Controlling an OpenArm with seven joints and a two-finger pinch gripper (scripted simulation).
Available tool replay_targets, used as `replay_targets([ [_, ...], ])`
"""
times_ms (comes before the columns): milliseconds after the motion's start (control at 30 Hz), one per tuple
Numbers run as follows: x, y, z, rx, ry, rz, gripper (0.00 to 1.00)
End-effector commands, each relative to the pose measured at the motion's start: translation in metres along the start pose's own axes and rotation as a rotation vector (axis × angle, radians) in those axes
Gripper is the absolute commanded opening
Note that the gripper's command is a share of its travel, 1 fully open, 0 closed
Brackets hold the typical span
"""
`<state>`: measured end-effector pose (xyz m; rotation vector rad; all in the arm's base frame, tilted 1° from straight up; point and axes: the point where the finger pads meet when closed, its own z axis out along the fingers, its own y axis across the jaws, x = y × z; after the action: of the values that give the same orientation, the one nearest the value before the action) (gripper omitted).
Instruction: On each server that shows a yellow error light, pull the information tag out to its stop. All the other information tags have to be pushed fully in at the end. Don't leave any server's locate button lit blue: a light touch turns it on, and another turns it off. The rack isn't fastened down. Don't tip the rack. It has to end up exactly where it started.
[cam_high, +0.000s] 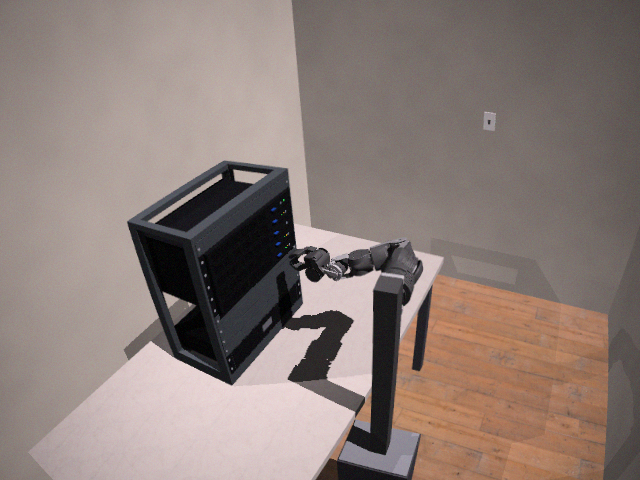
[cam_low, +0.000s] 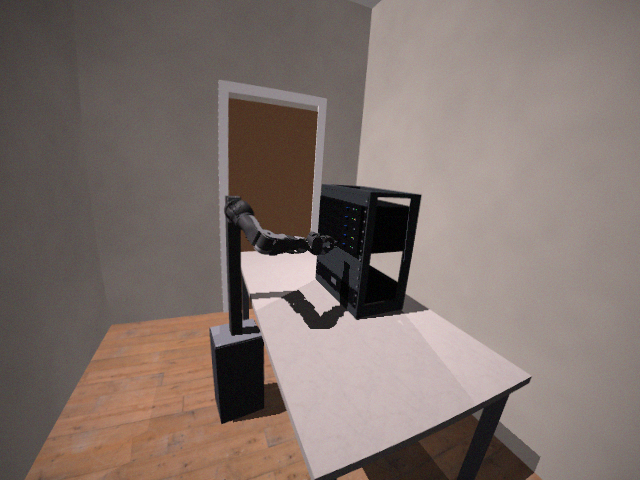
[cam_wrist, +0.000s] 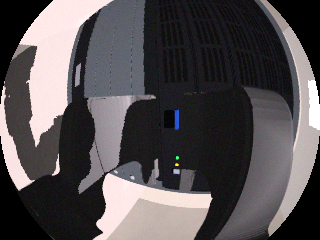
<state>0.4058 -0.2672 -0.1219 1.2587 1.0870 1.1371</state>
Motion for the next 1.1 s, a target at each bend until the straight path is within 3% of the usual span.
replay_targets([
  [0, 0.002, -0.003, 0.005, 0.016, 0.016, -0.008, 0.10],
  [333, 0.003, -0.004, 0.043, 0.018, 0.016, -0.008, 0.10],
  [1067, 0.004, -0.004, 0.049, 0.017, 0.017, -0.007, 0.10],
])
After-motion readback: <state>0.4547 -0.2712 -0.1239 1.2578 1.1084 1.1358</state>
